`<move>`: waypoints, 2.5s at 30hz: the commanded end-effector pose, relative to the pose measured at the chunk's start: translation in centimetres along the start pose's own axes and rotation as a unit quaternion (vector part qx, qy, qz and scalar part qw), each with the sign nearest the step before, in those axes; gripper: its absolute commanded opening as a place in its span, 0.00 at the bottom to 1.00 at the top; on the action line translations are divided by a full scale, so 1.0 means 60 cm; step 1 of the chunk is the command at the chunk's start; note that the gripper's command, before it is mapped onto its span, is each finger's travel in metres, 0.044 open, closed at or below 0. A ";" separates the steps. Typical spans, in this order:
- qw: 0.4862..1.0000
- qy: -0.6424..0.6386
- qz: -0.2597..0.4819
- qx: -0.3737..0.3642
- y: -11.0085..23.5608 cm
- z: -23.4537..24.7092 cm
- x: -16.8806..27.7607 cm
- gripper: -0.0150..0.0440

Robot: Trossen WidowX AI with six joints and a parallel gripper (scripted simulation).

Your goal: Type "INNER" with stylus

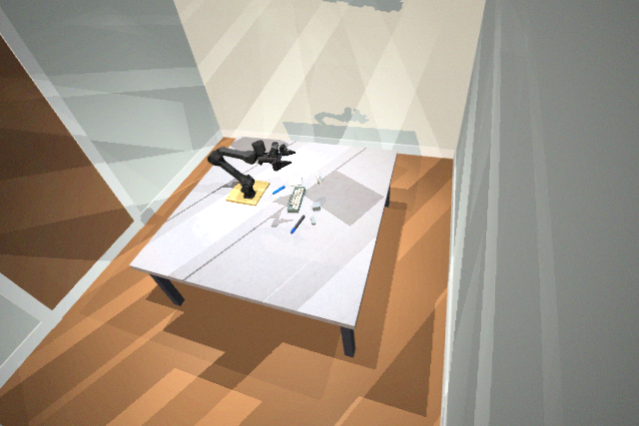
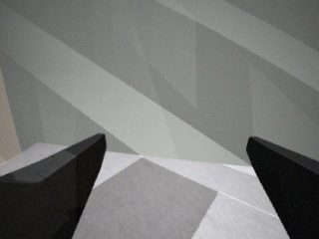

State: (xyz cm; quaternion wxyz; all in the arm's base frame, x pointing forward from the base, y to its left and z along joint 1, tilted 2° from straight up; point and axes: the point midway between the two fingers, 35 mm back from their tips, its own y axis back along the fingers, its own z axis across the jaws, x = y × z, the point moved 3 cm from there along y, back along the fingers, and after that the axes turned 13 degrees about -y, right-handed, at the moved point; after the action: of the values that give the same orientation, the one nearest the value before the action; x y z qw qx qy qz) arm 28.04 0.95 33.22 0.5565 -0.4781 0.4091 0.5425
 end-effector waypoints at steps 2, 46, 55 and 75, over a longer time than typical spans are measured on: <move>1.000 -0.004 0.026 0.003 -0.010 0.000 0.014 0.91; 0.695 -0.007 0.702 0.152 -0.028 -0.087 0.372 0.25; 0.695 -0.006 0.702 0.153 -0.031 -0.141 0.361 0.25; 0.694 -0.006 0.703 0.153 0.024 -0.150 0.358 0.25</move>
State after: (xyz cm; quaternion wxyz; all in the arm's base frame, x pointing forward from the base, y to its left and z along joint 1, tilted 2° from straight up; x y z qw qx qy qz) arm 29.69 -3.83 10.52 0.0783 0.0407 0.7006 0.7081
